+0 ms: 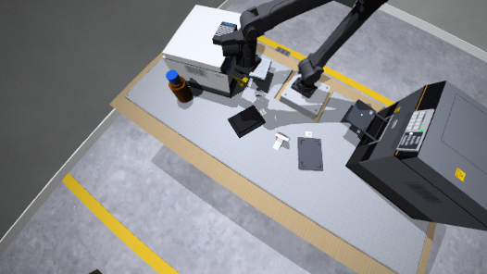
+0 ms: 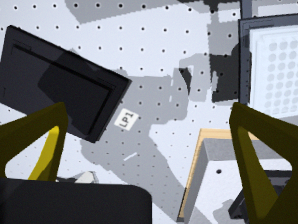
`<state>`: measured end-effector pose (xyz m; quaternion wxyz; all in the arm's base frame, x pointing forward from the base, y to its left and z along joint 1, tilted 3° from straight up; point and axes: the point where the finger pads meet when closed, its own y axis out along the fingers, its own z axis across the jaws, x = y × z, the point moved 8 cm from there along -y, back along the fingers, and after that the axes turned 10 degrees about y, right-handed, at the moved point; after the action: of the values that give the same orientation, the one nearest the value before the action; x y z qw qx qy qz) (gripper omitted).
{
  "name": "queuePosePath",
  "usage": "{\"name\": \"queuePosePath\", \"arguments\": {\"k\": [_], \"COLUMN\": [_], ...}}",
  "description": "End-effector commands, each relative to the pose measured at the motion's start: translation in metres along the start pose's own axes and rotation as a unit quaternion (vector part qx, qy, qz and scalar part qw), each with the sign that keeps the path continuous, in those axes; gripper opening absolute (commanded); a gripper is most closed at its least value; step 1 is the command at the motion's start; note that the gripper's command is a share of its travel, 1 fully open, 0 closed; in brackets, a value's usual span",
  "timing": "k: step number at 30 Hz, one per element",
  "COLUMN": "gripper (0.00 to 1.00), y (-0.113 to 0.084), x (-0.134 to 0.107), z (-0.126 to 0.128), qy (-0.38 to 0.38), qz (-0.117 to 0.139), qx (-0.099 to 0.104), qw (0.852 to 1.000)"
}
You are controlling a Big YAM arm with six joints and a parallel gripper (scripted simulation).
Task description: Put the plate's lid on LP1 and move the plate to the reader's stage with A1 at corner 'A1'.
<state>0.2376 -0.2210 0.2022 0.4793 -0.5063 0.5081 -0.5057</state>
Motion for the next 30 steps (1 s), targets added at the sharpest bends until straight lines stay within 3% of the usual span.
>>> {"name": "queuePosePath", "arguments": {"k": [1, 7, 13, 17, 22, 30], "gripper": [1.00, 1.00, 1.00, 1.00, 1.00, 1.00], "y": [0.002, -0.015, -0.013, -0.013, -0.023, -0.023], "x": [0.004, 0.015, 0.019, 0.020, 0.024, 0.026], "z": [-0.015, -0.038, -0.061, -0.064, -0.072, -0.104], "qy": [0.056, 0.145, 0.225, 0.237, 0.309, 0.418], "qz": [0.006, -0.006, 0.004, 0.003, -0.007, -0.001], "qx": [-0.010, 0.001, -0.009, -0.008, 0.004, -0.009], "qw": [0.998, 0.989, 0.974, 0.972, 0.951, 0.908]}}
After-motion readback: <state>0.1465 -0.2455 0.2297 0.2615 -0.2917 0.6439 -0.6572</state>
